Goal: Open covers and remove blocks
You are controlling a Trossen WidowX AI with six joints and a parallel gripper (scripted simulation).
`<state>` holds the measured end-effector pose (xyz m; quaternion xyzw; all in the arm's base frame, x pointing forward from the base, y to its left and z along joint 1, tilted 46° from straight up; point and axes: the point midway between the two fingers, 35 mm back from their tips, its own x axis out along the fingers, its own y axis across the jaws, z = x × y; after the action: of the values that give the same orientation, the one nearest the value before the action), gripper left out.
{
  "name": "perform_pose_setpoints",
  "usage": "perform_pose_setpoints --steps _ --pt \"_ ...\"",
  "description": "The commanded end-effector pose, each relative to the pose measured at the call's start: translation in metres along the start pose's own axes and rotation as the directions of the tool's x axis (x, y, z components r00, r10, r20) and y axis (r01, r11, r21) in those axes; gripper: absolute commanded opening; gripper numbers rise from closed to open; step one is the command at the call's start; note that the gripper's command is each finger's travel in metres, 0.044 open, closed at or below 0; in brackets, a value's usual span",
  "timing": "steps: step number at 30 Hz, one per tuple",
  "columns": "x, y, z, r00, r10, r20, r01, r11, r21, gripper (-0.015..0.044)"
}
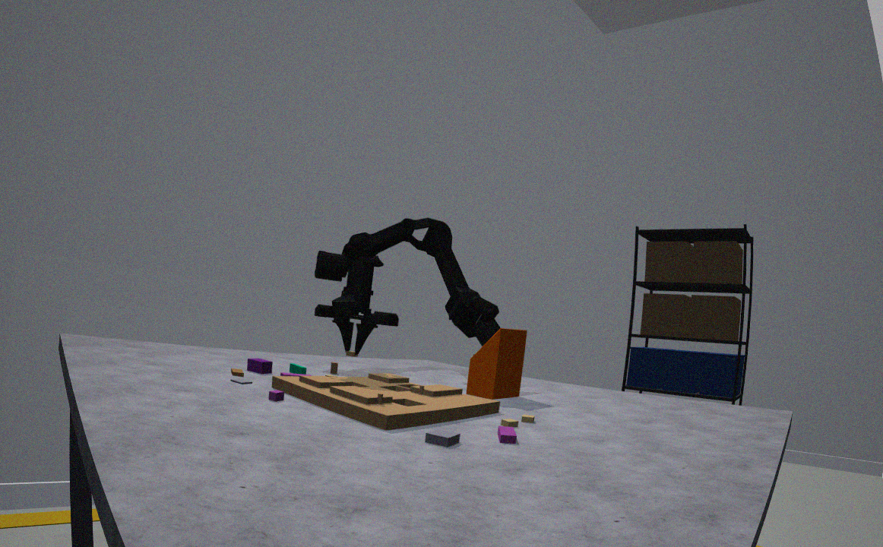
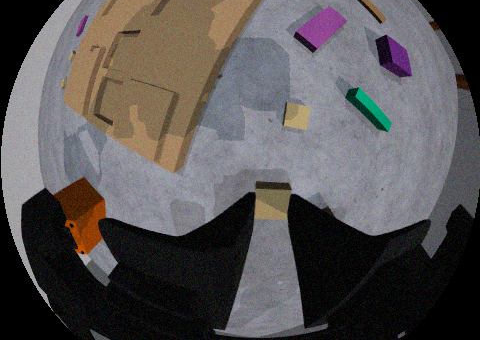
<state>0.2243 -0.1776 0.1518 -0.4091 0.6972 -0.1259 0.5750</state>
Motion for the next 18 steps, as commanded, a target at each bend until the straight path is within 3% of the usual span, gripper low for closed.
perform_pose_setpoints --steps 1,18 --pt "0.009 0.003 0.000 1.000 0.009 -0.004 -0.009 1.000 -0.009 0.0080" --pt "0.037 0.002 -0.003 1.000 0.003 -0.006 -0.003 1.000 -0.010 0.0080"
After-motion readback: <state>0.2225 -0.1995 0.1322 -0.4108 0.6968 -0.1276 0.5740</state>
